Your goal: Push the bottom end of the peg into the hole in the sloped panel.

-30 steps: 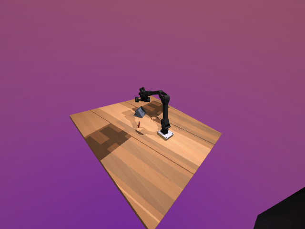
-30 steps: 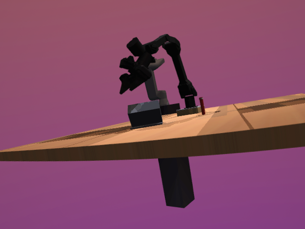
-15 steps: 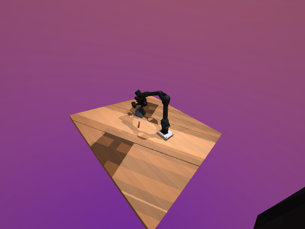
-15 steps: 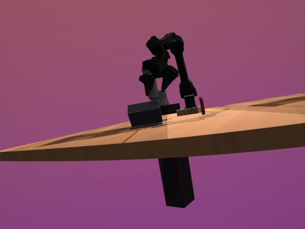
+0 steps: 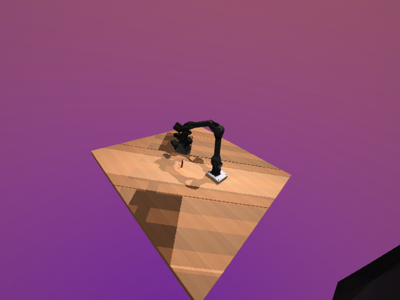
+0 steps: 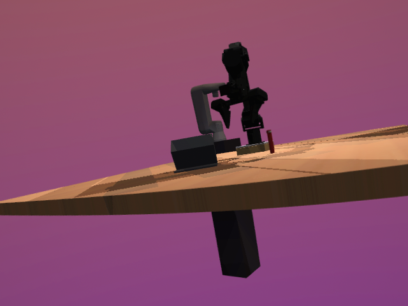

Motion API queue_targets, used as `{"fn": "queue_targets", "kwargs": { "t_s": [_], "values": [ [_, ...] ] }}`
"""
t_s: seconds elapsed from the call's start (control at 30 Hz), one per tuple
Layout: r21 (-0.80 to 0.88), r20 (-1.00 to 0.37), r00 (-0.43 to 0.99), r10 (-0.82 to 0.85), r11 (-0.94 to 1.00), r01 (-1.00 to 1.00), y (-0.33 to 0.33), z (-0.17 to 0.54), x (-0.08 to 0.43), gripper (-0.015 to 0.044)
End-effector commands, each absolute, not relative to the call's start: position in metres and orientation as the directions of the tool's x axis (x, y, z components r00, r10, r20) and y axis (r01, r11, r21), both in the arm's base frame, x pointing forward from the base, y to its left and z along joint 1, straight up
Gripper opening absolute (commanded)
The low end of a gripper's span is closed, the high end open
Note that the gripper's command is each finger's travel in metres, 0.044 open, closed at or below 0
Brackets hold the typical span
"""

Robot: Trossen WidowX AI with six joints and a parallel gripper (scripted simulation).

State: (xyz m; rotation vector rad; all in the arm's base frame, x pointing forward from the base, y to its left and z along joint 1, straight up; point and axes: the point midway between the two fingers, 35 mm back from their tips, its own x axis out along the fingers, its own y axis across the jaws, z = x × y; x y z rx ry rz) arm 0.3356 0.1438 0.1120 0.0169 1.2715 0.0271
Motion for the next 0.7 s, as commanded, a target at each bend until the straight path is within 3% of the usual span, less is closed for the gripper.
{"fn": "queue_targets", "kwargs": {
  "t_s": [0.0, 0.47, 0.67],
  "values": [
    [0.029, -0.973, 0.227, 0.038, 0.999, -0.042, 0.155, 0.108, 0.31, 0.044],
    [0.013, -0.999, 0.028, 0.018, 0.989, -0.147, 0.182, 0.104, 0.235, 0.044],
    [0.011, -1.0, 0.012, 0.013, 0.988, -0.156, 0.184, 0.104, 0.228, 0.044]
  ]
}}
